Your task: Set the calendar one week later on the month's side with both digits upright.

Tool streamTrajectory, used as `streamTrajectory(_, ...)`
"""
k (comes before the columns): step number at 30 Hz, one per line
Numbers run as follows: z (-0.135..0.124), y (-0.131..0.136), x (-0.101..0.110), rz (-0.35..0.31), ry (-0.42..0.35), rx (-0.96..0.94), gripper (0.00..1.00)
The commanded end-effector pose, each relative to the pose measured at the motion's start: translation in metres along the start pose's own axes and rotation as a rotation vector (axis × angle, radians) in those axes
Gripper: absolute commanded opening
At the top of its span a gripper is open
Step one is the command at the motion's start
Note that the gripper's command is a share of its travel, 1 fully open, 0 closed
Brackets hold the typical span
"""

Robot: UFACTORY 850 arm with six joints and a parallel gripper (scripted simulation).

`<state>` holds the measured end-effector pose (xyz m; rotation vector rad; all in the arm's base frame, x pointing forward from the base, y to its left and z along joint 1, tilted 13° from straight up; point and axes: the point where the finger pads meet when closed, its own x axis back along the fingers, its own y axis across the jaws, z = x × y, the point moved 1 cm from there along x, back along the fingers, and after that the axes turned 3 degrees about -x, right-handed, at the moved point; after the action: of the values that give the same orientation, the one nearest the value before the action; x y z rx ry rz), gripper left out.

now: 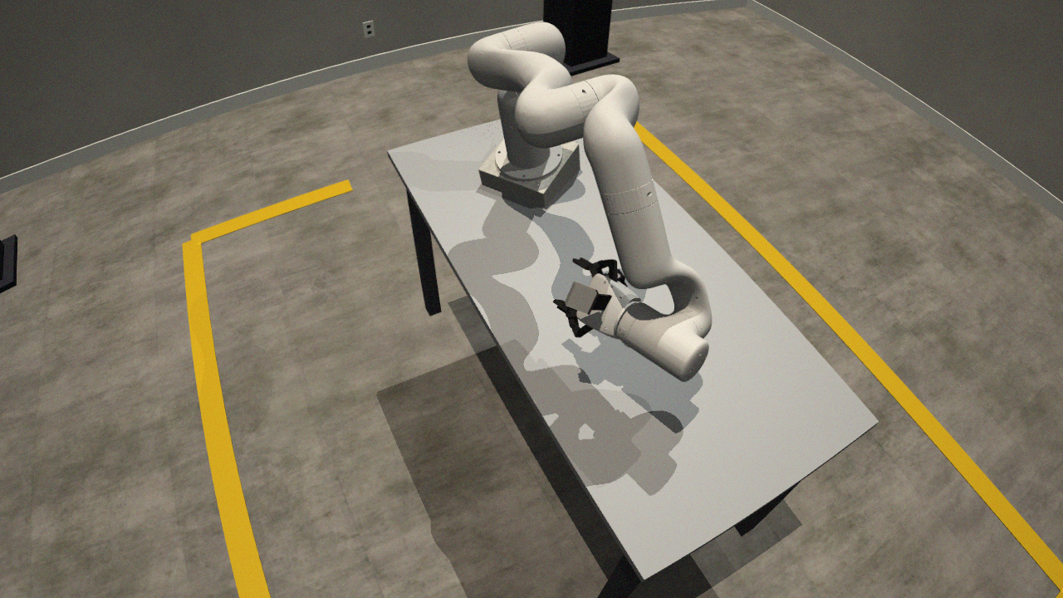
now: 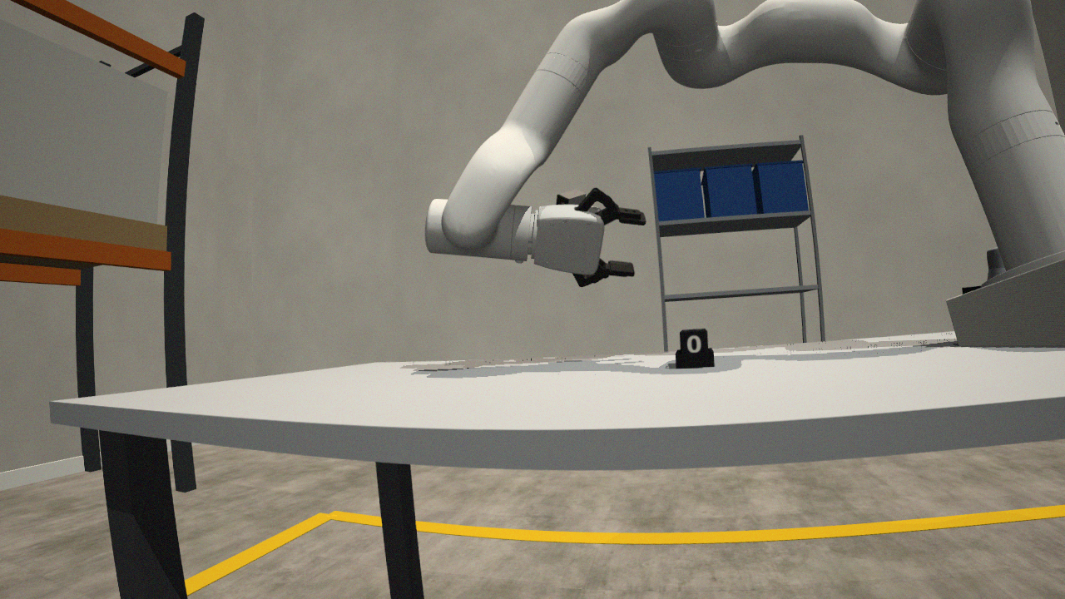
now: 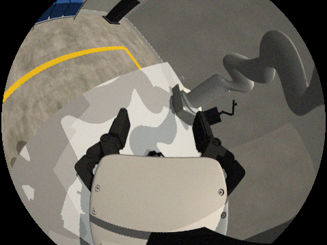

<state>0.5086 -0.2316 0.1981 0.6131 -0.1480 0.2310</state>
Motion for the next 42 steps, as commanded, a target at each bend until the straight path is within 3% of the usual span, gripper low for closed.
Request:
streamTrajectory(1, 0.001, 0.0, 0.001, 0.001, -0.001, -0.001, 1.0)
streamTrajectory(21, 0.0, 0.0, 0.0, 0.015, -0.006, -0.003, 1.0)
streamTrajectory(24, -0.003, -0.001, -0.002, 0.068, -0.024, -0.008, 1.0)
streamTrajectory(28, -0.011, -0.004, -0.007, 0.211, -0.076, -0.016, 1.0)
streamTrajectory(30, -0.013, -0.005, -0.008, 0.251, -0.092, -0.017, 1.0)
streamTrajectory(34, -0.014, -0.005, -0.008, 0.265, -0.097, -0.017, 1.0)
streamTrajectory(36, -0.022, -0.005, -0.01, 0.376, -0.144, -0.014, 1.0)
streamTrajectory(38, -0.022, -0.005, -0.01, 0.376, -0.144, -0.014, 1.0)
streamTrajectory(39, -0.026, -0.004, -0.011, 0.428, -0.168, -0.01, 1.0)
streamTrajectory(42, -0.032, -0.003, -0.012, 0.495, -0.2, -0.003, 1.0)
